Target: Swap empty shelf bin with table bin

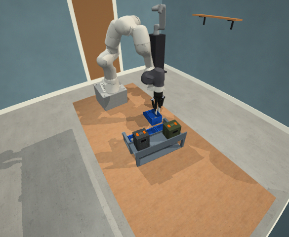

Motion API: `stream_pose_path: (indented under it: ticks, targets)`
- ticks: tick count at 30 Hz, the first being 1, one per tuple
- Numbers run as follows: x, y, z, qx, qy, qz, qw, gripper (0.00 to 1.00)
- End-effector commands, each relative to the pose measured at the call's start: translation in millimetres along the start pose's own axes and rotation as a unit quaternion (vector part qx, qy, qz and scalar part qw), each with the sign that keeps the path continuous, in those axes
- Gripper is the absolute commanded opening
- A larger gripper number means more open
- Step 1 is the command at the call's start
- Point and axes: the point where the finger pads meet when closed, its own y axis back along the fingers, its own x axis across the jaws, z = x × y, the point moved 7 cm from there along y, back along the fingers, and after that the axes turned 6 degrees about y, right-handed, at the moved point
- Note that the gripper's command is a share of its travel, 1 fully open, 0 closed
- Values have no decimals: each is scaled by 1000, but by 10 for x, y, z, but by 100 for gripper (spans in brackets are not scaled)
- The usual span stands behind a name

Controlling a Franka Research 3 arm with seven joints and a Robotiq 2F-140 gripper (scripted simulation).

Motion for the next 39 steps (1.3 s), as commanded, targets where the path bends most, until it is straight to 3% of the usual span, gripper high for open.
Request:
stream_pose_path:
  ticks: [1,18,39]
  targets:
    - [6,10,16,-1,-1,1,1000,15]
    - [6,72,16,-1,-1,1,1000,15]
    - [5,317,16,-1,-1,1,1000,15]
